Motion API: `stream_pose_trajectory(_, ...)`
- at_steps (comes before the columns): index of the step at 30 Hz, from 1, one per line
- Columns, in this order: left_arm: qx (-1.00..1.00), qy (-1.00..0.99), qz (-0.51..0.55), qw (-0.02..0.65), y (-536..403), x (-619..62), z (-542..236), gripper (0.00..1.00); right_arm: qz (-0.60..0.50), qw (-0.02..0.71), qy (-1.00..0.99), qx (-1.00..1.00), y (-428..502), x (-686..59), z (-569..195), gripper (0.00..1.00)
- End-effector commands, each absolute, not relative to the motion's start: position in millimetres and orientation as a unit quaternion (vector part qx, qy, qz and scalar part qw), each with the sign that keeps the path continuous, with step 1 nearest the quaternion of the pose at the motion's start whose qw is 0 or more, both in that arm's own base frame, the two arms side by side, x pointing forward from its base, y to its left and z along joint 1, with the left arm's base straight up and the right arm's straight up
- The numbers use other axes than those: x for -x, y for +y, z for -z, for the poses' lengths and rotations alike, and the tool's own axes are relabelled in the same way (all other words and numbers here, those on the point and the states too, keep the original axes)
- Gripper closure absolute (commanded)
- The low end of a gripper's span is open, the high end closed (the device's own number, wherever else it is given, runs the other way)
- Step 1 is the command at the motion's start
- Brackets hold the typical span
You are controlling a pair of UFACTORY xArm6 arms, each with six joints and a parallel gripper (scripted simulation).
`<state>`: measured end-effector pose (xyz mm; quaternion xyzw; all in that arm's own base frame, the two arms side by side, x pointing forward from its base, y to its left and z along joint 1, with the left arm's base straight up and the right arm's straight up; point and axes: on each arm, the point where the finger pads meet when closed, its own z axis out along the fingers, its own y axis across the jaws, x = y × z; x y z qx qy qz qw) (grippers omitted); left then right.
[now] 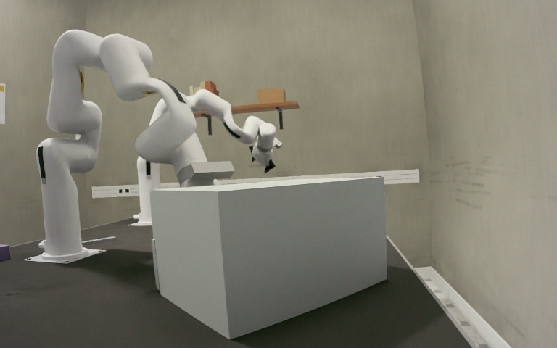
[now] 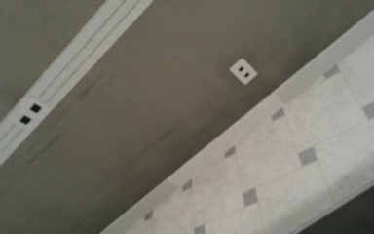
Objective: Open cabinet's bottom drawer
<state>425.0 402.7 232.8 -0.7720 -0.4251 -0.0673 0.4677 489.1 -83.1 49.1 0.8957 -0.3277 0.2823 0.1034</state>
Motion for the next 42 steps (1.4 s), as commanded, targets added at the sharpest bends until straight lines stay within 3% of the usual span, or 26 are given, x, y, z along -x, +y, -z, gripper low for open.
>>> stream_pose_trajectory(1, 0.771, -0.426, 0.07, 0.468, 403.1, -425.8, -235.3, 0.0, -0.284, 0.103, -0.328, -0.895, -83.2, -490.7, -50.9, 1.0)
stream_pose_trajectory(42, 0.771, -0.426, 0.07, 0.468, 403.1, -425.8, -235.3, 0.0, -0.284, 0.103, -0.328, -0.895, -76.9, -483.2, -50.9, 1.0)
